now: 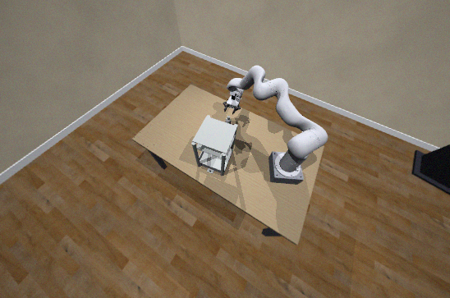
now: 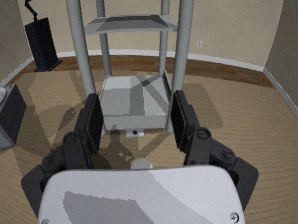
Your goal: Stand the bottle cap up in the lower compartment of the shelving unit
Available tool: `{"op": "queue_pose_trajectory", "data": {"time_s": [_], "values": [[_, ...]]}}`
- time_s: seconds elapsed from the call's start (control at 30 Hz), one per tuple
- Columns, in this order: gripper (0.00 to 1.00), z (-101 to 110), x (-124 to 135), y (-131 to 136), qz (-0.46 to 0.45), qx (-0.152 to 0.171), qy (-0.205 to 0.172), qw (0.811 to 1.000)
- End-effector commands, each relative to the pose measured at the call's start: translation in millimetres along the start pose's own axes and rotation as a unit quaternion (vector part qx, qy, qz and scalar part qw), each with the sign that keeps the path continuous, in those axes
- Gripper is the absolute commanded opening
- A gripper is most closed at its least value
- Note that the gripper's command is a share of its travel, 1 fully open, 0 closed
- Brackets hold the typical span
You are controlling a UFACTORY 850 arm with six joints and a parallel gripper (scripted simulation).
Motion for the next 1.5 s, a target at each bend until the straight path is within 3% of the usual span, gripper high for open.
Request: {"op": "queue_pose_trajectory", "data": {"time_s": [0.0, 0.93, 1.47], "values": [[0.71, 0.4, 7.7, 0.4, 0.001, 0.0, 0.0, 1.0], [0.71, 0.7, 92.0, 0.0, 0.001, 0.0, 0.0, 1.0], [0.71, 0.8, 127.6, -0.2, 0.001, 0.0, 0.0, 1.0]]}}
Point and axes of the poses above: the point where the finger pads meet when closed, its own z axis back along the fingers, its own y axis across the jaws, x = y × z, the point moved 9 cm from there along z, back along the fingers, and after that the axes turned 1 degree about z, right-handed, at the moved point
